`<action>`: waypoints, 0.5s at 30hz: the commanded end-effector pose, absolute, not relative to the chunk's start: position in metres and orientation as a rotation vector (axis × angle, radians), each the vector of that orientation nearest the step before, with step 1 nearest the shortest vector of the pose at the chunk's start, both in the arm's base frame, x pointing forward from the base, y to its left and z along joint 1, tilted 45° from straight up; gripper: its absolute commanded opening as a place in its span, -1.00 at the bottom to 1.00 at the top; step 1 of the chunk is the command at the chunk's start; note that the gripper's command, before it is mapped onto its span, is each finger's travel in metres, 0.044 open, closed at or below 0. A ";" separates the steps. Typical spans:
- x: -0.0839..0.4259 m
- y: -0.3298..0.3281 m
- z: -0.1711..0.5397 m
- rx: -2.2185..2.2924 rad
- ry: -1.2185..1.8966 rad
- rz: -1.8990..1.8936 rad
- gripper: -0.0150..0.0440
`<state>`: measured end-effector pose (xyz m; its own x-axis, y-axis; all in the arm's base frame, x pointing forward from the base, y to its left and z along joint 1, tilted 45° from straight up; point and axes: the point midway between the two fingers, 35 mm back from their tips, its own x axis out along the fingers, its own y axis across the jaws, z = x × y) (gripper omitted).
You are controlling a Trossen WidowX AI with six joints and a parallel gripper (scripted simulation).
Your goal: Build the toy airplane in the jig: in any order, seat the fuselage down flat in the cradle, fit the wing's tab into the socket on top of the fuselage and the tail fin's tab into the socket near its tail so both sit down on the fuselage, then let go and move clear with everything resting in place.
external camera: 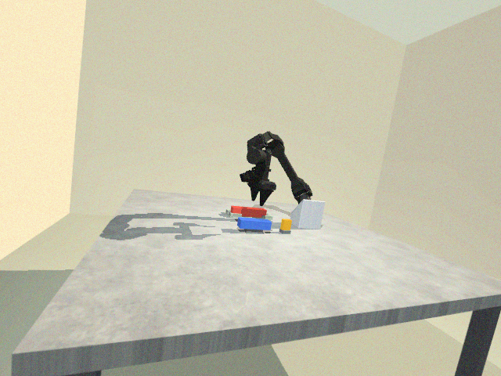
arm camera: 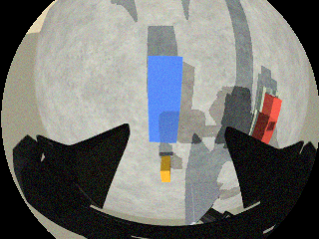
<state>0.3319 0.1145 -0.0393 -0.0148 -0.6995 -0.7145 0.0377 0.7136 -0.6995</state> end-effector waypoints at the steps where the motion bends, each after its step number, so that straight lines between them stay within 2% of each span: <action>1: 0.335 0.126 -0.051 -0.547 1.469 -0.644 1.00; 15: 0.335 0.102 -0.076 -0.548 1.468 -0.645 1.00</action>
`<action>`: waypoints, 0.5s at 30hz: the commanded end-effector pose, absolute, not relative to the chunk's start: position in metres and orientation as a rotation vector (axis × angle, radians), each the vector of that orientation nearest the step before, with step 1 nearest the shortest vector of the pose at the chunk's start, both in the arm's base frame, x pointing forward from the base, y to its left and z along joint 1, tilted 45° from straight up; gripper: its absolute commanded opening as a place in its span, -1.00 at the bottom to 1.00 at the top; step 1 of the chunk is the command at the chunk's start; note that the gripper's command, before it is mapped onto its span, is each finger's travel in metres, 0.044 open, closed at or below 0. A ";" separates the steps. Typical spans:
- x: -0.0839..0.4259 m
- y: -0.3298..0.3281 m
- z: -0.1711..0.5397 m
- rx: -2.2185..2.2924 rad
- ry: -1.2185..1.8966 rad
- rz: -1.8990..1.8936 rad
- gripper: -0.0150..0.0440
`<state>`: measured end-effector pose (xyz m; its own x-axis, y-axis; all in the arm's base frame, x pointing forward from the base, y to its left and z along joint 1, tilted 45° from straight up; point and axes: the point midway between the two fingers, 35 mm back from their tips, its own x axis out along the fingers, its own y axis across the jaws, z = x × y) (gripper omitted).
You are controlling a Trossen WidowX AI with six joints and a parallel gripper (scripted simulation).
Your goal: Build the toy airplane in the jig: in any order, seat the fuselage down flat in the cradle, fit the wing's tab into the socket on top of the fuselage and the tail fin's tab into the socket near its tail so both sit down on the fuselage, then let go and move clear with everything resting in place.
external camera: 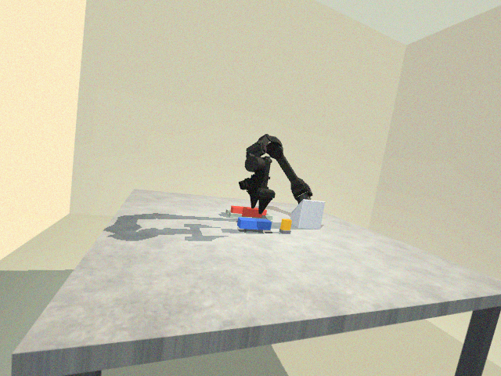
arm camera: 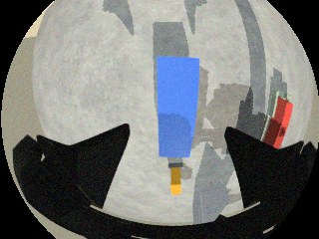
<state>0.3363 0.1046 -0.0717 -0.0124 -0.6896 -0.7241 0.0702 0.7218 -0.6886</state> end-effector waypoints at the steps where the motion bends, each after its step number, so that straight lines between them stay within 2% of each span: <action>1: 0.335 0.101 -0.077 -0.548 1.468 -0.645 1.00; 15: 0.335 0.084 -0.095 -0.548 1.468 -0.646 1.00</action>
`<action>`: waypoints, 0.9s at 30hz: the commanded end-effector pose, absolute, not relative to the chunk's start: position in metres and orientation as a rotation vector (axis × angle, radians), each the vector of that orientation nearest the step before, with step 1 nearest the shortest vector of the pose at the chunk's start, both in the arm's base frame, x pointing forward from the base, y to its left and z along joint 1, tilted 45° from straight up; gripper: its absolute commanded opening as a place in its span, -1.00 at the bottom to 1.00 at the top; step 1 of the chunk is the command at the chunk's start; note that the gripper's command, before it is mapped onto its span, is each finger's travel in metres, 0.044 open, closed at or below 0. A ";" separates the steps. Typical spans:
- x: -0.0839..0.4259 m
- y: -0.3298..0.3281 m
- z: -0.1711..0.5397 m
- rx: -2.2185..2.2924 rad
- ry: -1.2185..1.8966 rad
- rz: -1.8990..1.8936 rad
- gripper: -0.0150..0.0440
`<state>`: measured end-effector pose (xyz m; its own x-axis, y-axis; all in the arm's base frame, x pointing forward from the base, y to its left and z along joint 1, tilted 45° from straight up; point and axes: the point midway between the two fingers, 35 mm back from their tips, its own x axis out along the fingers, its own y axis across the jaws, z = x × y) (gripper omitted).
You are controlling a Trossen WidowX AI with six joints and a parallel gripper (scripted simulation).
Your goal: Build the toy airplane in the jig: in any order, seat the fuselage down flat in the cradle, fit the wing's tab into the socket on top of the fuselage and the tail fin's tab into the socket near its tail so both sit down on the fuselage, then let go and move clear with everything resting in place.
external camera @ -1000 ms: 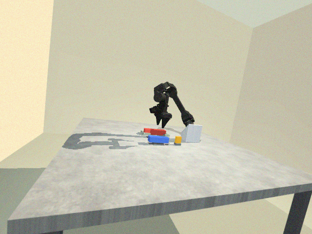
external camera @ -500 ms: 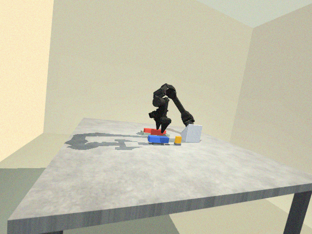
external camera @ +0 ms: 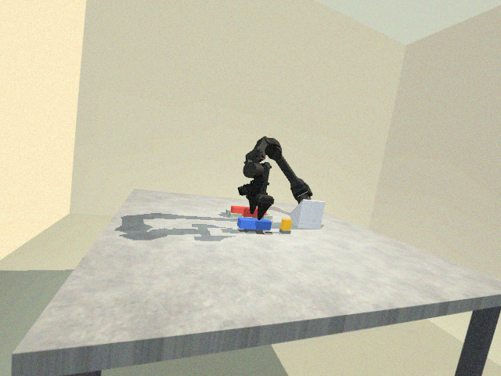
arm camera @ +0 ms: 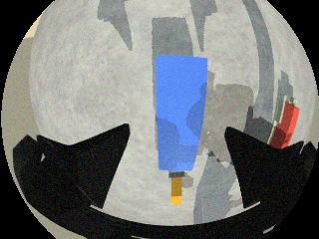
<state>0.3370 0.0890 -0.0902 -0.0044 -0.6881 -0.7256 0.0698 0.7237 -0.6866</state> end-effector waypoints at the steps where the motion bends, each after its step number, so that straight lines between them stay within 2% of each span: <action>1: 0.335 0.082 -0.096 -0.548 1.468 -0.646 1.00; 22: 0.335 0.060 -0.118 -0.549 1.467 -0.647 1.00; 27: 0.335 0.060 -0.118 -0.549 1.467 -0.647 0.56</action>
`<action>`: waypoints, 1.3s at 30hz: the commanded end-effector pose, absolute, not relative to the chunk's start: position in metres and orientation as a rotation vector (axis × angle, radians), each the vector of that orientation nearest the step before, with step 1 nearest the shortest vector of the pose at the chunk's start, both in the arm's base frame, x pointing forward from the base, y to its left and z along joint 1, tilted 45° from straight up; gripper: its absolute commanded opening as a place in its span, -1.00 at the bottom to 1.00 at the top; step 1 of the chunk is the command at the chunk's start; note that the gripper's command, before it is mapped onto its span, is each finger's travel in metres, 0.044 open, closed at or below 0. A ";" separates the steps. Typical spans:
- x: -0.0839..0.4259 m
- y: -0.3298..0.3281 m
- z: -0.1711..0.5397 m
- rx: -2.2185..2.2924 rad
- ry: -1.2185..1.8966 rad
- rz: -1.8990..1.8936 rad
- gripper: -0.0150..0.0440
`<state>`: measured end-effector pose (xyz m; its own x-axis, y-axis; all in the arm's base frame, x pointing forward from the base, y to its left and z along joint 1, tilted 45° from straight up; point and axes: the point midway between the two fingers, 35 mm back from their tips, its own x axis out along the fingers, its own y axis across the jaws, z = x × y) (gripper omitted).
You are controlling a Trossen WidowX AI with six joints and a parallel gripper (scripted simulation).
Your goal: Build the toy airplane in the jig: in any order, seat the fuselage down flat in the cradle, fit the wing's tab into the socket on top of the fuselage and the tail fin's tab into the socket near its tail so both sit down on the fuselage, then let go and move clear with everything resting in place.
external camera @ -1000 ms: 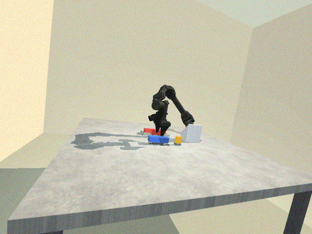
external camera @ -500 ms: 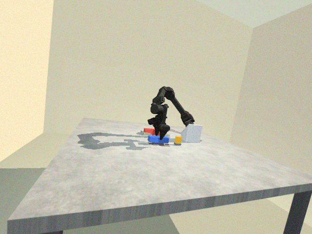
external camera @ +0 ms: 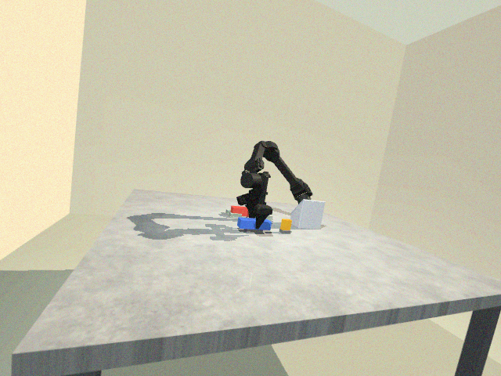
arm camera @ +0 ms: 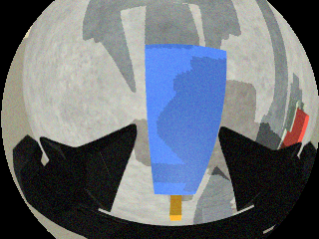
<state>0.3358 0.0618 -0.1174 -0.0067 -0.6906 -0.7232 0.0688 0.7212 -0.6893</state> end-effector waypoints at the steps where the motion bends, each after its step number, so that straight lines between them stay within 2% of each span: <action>1: 0.335 0.060 -0.118 -0.549 1.467 -0.647 0.47; 5: 0.335 0.060 -0.118 -0.549 1.467 -0.647 0.11; 11: 0.335 0.060 -0.118 -0.549 1.467 -0.647 -0.03; 16: 0.335 0.062 -0.116 -0.548 1.470 -0.647 -0.47; 39: 0.341 0.111 -0.069 -0.544 1.472 -0.642 -0.49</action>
<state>0.3383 0.0997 -0.0791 -0.0178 -0.6961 -0.7177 0.0556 0.7160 -0.6959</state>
